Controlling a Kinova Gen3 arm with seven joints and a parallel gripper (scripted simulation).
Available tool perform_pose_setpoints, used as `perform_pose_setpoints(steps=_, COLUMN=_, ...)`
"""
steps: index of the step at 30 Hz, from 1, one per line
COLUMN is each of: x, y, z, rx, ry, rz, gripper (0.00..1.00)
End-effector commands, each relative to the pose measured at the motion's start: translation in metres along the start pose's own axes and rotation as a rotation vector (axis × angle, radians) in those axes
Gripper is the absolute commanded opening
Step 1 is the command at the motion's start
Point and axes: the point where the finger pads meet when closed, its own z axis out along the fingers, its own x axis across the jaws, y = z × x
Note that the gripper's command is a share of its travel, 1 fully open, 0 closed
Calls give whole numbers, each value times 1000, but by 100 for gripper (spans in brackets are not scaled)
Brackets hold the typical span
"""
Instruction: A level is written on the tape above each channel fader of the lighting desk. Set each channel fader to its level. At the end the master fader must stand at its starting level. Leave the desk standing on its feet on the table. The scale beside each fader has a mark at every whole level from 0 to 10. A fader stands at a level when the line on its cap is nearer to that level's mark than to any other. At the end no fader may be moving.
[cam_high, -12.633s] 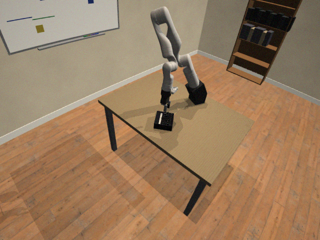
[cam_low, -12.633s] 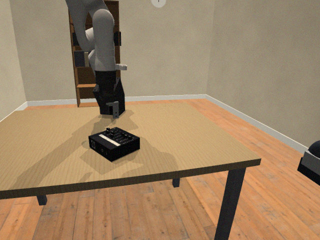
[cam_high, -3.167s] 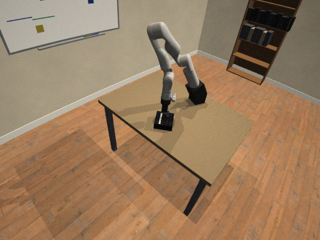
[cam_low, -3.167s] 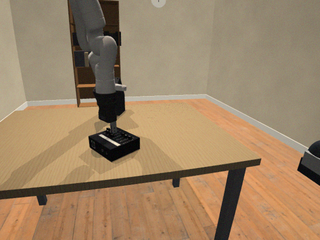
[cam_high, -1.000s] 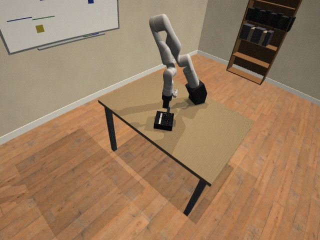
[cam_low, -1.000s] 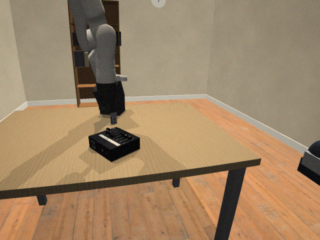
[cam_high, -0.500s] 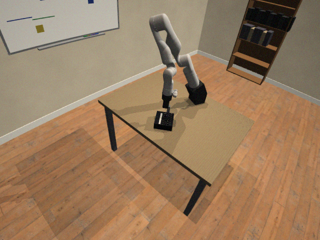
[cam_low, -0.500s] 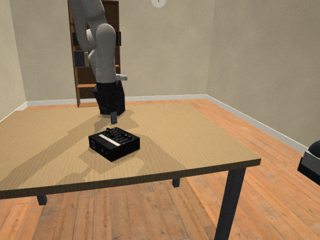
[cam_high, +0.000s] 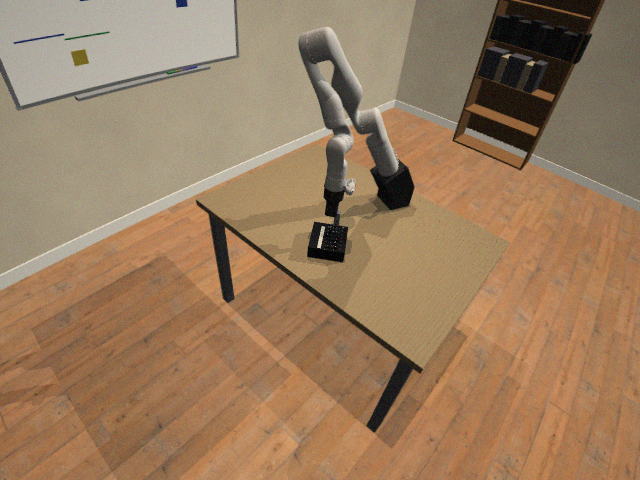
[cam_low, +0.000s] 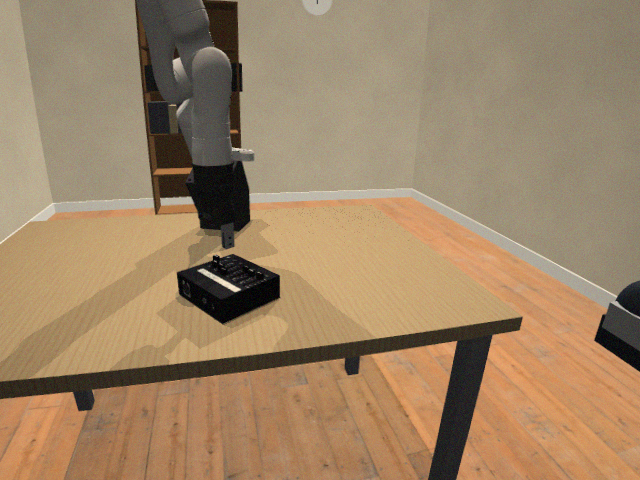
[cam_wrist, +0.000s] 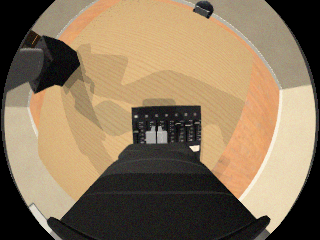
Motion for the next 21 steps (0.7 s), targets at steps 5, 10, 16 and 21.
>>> perform_pose_setpoints(steps=5, x=1, y=0, z=0, rx=0, ry=1, rz=24, gripper=0)
perform_pose_setpoints(steps=10, x=1, y=0, z=0, rx=0, ry=1, rz=49, gripper=0)
perform_pose_setpoints(steps=16, x=2, y=0, z=0, rx=0, ry=1, rz=94, gripper=0)
perform_pose_setpoints(steps=21, x=3, y=0, z=0, rx=0, ry=1, rz=153, gripper=0)
